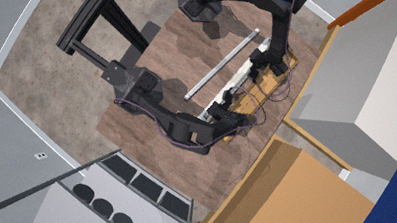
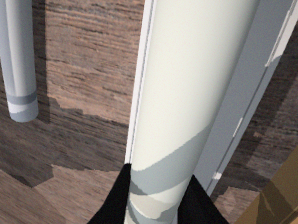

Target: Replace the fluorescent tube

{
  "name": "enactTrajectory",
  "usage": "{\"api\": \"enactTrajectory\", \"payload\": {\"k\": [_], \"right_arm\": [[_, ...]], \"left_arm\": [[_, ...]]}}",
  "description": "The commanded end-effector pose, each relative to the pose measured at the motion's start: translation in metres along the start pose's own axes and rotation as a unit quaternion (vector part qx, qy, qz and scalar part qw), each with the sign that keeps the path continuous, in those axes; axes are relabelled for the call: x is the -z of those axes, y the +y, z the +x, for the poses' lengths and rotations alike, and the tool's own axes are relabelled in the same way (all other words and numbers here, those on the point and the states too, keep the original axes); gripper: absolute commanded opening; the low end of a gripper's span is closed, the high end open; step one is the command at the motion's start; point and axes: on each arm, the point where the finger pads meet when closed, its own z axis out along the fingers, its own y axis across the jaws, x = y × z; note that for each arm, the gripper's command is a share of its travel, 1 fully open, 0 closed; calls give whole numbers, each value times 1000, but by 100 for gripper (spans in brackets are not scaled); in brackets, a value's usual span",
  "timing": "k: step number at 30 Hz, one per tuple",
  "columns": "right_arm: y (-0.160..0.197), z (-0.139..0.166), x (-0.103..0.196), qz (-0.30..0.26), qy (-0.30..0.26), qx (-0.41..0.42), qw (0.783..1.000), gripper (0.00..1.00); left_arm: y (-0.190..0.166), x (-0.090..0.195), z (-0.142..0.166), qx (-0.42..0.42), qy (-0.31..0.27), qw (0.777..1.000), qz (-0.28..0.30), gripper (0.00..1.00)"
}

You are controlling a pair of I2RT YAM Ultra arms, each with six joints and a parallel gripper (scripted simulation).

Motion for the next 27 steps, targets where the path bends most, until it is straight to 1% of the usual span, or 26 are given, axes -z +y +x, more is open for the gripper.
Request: {"api": "enactTrajectory", "payload": {"k": [1,14,15,17,18,27], "right_arm": [[-4,-6,10,38,-4,2,999,11],[-2,-6,11,105,-3,2,994,11],[7,-3,9,85,0,16,996,11],[7,-3,9,85,0,16,996,11],[0,-5,11,112,-3,5,994,11],[1,-5,12,158,-3,5,987,11]], "left_arm": [[8,8,-1,-7,3,999,-38,11],[5,10,-4,-11,2,995,-103,11],[-7,8,-6,-14,-4,997,-78,11],[-7,8,-6,-14,-4,997,-78,11],[4,10,-1,-8,3,994,-110,11],[2,11,-4,-11,2,988,-154,11]]}}
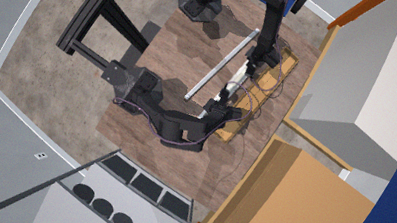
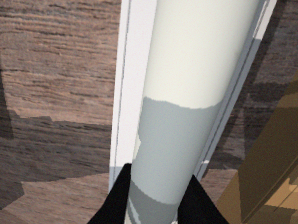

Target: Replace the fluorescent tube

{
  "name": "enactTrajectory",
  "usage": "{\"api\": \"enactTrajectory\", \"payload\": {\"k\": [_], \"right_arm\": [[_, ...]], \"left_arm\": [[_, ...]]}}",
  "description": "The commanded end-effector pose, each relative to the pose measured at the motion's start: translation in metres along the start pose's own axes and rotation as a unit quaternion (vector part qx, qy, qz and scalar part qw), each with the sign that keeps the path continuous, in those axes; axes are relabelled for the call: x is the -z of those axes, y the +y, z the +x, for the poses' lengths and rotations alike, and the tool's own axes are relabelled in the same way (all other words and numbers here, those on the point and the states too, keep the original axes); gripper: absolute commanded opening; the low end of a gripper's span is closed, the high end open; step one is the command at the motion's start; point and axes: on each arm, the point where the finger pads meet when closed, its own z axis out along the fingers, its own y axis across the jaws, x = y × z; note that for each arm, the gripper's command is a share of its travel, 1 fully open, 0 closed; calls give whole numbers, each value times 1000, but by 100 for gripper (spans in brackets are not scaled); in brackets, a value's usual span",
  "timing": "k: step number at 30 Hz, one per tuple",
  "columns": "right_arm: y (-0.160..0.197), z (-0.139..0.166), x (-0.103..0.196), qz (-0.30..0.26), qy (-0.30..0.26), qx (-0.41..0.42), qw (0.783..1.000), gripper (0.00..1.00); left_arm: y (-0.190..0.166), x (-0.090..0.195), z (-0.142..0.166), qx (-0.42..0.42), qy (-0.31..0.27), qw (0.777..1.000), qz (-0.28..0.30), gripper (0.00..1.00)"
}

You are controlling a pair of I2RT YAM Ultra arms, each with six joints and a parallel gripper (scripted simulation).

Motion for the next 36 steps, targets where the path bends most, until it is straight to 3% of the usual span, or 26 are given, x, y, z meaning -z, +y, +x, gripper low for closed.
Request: {"api": "enactTrajectory", "payload": {"k": [1,4,7,9,21,24,26,36], "right_arm": [[-2,-4,11,34,-4,4,999,11],[-1,-4,11,48,-4,4,999,11],[8,-2,11,27,-1,12,1000,11],[0,-4,12,59,-4,5,998,11],[3,-3,12,96,-1,13,995,11],[11,-1,10,78,1,14,997,11],[2,-4,13,114,-2,12,993,11],[8,-1,12,135,2,14,991,11]], "left_arm": [[4,10,-4,-11,1,999,-30,11],[3,10,-4,-12,1,999,-44,11],[-9,9,-5,-15,-4,1000,-19,11],[2,10,-4,-12,1,998,-55,11],[-3,10,-3,-13,2,996,-90,11],[-14,8,-3,-16,2,998,-67,11],[0,12,-4,-12,1,994,-111,11],[-9,11,-3,-14,3,992,-126,11]]}}
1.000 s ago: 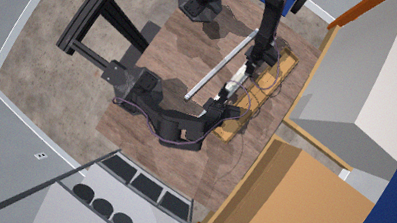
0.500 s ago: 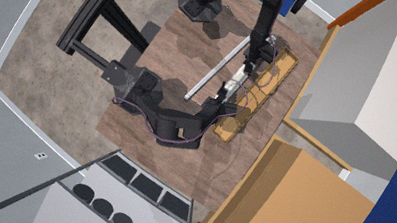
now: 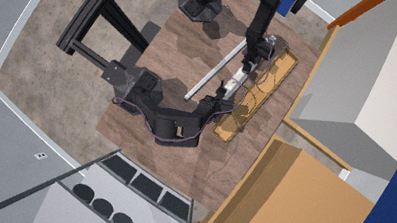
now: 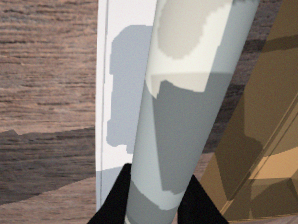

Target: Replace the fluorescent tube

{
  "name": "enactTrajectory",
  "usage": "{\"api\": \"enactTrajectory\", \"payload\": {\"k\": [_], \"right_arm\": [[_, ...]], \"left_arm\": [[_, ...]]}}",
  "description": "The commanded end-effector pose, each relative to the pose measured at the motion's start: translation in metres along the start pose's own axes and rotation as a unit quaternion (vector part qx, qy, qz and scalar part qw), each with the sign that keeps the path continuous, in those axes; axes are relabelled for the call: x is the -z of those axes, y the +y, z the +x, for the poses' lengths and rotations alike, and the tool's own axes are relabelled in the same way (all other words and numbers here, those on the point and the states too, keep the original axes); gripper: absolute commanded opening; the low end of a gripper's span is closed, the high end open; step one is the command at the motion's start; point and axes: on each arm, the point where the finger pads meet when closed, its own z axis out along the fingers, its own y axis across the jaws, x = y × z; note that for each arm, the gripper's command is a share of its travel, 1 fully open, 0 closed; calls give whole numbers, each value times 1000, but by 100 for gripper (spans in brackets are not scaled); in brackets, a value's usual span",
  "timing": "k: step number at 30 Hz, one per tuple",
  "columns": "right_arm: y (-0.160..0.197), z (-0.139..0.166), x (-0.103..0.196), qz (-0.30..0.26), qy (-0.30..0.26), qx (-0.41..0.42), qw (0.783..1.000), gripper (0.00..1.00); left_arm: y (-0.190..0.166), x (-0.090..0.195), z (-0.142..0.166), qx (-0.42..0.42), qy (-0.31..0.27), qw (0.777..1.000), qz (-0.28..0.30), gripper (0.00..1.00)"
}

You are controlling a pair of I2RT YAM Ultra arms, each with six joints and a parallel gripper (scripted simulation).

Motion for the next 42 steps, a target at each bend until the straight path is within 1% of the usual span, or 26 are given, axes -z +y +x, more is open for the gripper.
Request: {"api": "enactTrajectory", "payload": {"k": [1,2,3,5,8,19,20,22,25,35,36,39,40,41,42], "right_arm": [[5,-1,14,10,1,14,1000,11],[5,-1,14,13,1,14,1000,11],[11,1,14,0,4,13,1000,11],[11,1,14,0,4,13,1000,11],[6,0,14,22,2,18,1000,11],[9,0,15,36,4,21,999,11],[11,1,15,30,4,15,999,11],[11,1,15,30,4,15,999,11],[9,1,15,43,4,20,999,11],[14,2,14,43,7,18,999,11],[15,2,14,42,7,19,999,11],[14,2,14,42,6,19,999,11],[14,3,12,41,8,20,999,11],[16,3,14,41,7,20,999,11],[16,3,14,41,7,20,999,11]], "left_arm": [[-6,13,-3,-15,3,1000,-1,11],[-7,13,-3,-15,3,1000,-3,11],[-15,13,-3,-17,3,1000,15,11],[-15,13,-3,-17,3,1000,15,11],[-7,13,-3,-15,3,1000,-15,11],[-14,12,-3,-17,5,1000,-21,11],[-19,12,-3,-18,5,1000,-12,11],[-19,12,-3,-18,5,1000,-12,11],[-12,13,-3,-16,6,999,-34,11],[-21,12,-3,-19,8,999,-26,11],[-22,12,-3,-19,7,999,-25,49],[-20,11,-2,-15,8,1000,-26,49],[-23,6,-3,-15,7,1000,-20,49],[-36,3,-3,-18,8,1000,-4,49],[-38,4,-3,-19,8,1000,-3,49]]}}
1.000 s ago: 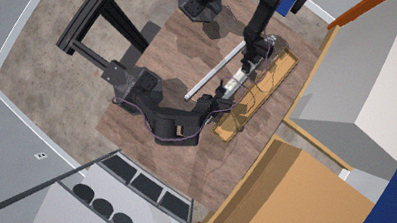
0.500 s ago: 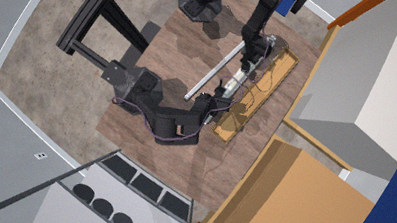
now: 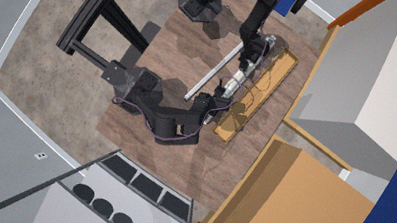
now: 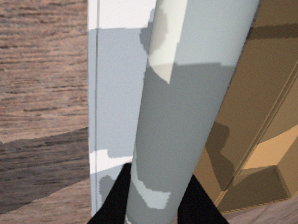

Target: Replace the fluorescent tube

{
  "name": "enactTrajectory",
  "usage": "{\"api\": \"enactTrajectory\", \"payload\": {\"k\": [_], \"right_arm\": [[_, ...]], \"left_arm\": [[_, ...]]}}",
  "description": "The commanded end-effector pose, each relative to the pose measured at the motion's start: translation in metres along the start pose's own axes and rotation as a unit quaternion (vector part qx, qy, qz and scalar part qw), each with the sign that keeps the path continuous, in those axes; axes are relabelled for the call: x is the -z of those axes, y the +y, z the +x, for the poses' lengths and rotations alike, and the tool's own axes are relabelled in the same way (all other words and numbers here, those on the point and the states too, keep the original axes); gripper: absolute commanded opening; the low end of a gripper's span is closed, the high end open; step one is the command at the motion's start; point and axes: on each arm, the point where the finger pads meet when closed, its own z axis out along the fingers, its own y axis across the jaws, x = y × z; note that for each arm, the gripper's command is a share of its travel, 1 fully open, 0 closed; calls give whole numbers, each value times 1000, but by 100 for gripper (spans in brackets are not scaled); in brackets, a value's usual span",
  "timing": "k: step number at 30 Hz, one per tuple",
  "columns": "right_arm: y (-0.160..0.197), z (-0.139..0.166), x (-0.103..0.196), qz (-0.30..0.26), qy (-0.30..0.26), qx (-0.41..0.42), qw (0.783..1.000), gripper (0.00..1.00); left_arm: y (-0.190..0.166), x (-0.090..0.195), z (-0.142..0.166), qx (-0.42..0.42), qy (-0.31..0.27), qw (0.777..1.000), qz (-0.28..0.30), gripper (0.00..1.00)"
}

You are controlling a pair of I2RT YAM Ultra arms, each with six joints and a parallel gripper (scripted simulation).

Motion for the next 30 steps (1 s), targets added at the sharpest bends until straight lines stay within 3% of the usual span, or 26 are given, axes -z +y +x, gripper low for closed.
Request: {"api": "enactTrajectory", "payload": {"k": [1,10,11,14,15,17,28,30], "right_arm": [[14,3,16,-13,6,21,1000,11],[14,3,16,-13,6,21,1000,11],[14,3,16,-13,6,21,1000,49],[15,3,15,-14,7,21,1000,49],[1,-5,14,-4,-1,14,1000,49],[-8,-11,18,5,-12,7,1000,49],[-5,-11,17,1,-10,10,1000,49],[9,0,19,-9,4,18,1000,49]], "left_arm": [[-25,0,-4,-12,1,999,35,49],[-28,0,-2,-11,3,999,39,49],[-28,0,-2,-11,3,999,39,49],[-28,0,-2,-11,3,999,39,49],[-12,1,0,-5,2,1000,21,49],[-20,-1,-2,-9,3,999,31,49],[-20,-1,-2,-9,3,999,31,49],[-13,11,-3,-6,1,1000,17,49]]}}
